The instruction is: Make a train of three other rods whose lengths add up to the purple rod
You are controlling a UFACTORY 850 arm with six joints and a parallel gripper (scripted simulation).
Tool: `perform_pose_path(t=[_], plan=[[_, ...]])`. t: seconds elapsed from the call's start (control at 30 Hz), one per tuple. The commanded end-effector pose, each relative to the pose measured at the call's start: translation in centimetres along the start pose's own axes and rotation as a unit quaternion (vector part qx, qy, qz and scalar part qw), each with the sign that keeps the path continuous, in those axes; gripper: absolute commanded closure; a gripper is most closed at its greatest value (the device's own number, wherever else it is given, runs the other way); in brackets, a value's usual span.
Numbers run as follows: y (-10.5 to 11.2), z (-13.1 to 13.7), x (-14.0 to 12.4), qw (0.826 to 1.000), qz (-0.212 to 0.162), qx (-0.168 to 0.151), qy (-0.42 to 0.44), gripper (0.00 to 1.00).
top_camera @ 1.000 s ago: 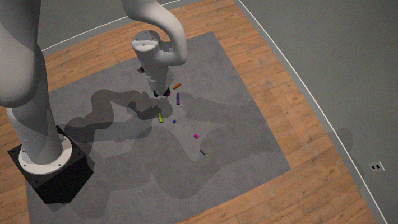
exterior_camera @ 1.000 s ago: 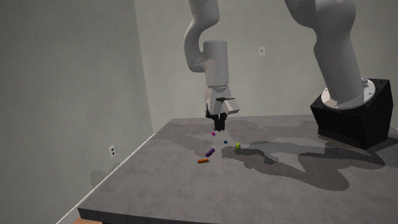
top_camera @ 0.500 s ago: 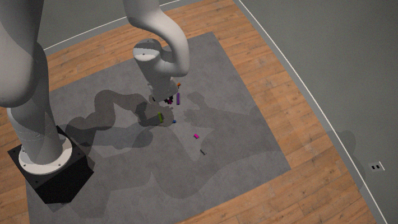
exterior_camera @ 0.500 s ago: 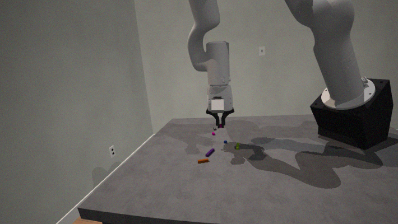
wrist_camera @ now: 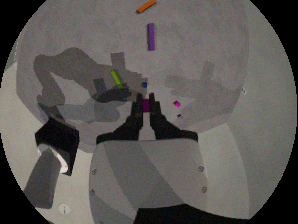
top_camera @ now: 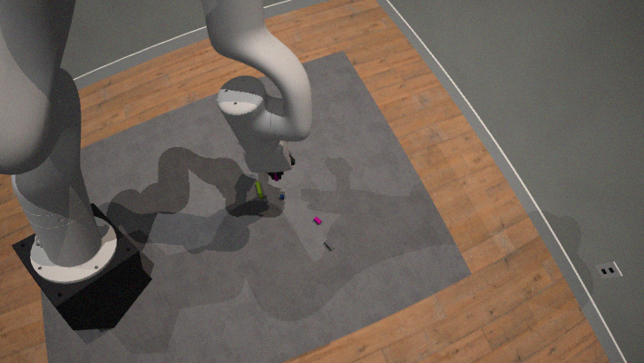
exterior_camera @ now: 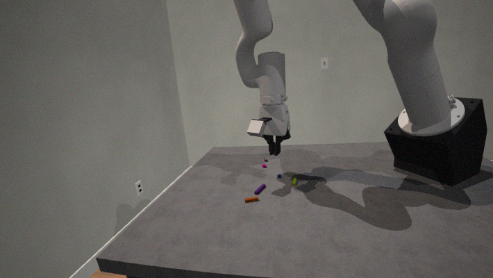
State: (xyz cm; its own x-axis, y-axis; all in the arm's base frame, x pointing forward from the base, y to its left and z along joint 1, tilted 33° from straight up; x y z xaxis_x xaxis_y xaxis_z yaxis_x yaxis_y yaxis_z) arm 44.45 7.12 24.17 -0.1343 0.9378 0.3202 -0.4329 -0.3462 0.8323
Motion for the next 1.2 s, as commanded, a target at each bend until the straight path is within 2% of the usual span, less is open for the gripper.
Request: perform_pose_path(t=[0.0,0.5,0.8,1.17], plan=[[0.0,0.3,-0.7,0.999,0.006,0.014,-0.042,0.96],[0.0,0.3,-0.7,0.999,0.006,0.014,-0.042,0.96],[-1.0,0.3,-0.7,0.999,0.006,0.014,-0.043,0.96],[-5.0,0.3,-0.6,0.999,0.006,0.014,-0.043,0.96]])
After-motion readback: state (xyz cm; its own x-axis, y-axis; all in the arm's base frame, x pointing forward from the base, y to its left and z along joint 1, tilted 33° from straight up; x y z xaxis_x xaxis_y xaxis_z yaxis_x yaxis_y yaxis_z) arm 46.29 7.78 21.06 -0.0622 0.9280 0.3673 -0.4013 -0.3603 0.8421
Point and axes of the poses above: the point where the finger pads meet when closed, its own y axis back along the fingers, its own z axis across the jaws, x = y × z, the point moved 8 cm from there along y, back along the fingers, and after that the axes turned 15 degrees about y, right-handed, at the moved point
